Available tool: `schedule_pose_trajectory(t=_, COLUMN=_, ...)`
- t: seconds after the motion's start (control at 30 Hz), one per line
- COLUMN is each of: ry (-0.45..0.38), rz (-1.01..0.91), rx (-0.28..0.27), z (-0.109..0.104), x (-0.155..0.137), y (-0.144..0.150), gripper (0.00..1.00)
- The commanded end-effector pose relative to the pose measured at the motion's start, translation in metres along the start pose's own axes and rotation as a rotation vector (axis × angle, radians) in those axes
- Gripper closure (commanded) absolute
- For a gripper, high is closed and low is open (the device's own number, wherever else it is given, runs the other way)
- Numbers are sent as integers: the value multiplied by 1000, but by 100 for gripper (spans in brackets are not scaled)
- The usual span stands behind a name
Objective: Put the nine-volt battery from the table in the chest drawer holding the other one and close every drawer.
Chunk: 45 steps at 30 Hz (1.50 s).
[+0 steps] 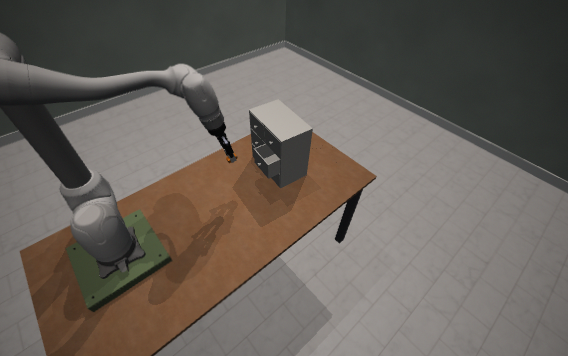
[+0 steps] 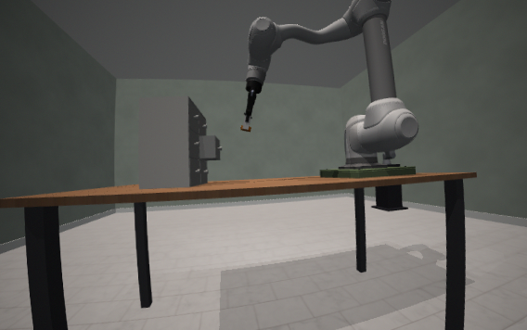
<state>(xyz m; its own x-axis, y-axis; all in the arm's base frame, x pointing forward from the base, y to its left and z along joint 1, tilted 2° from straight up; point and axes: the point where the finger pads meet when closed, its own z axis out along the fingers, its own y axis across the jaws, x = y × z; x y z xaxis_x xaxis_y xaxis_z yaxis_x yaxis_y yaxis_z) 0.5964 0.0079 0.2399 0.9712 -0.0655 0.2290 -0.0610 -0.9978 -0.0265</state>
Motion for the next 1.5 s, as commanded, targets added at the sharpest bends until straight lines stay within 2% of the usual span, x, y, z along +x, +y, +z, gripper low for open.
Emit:
schedule_pose_trajectory(t=0.0, ry=120, rz=0, rx=0, z=2, x=-2, y=0, gripper=86)
schedule_pose_trajectory(t=0.07, ry=187, rz=0, rx=0, z=2, x=-4, y=0, gripper=86)
schedule_pose_trajectory(t=0.13, ry=187, rz=0, rx=0, z=2, x=-4, y=0, gripper=86)
schedule_pose_trajectory(t=0.57, ry=647, rz=0, rx=1, z=6, x=-14, y=0, gripper=86)
schedule_pose_trajectory(t=0.83, ry=705, rz=0, rx=0, z=7, x=-15, y=0, gripper=86)
schedule_pose_trajectory(t=1.2, ry=897, rz=0, rx=0, z=8, x=-19, y=0, gripper=86)
schedule_pose_trajectory(t=1.27, ry=897, rz=0, rx=0, z=8, x=-19, y=0, gripper=86)
schedule_pose_trajectory(t=1.47, ry=964, rz=0, rx=0, z=9, x=-20, y=0, gripper=86)
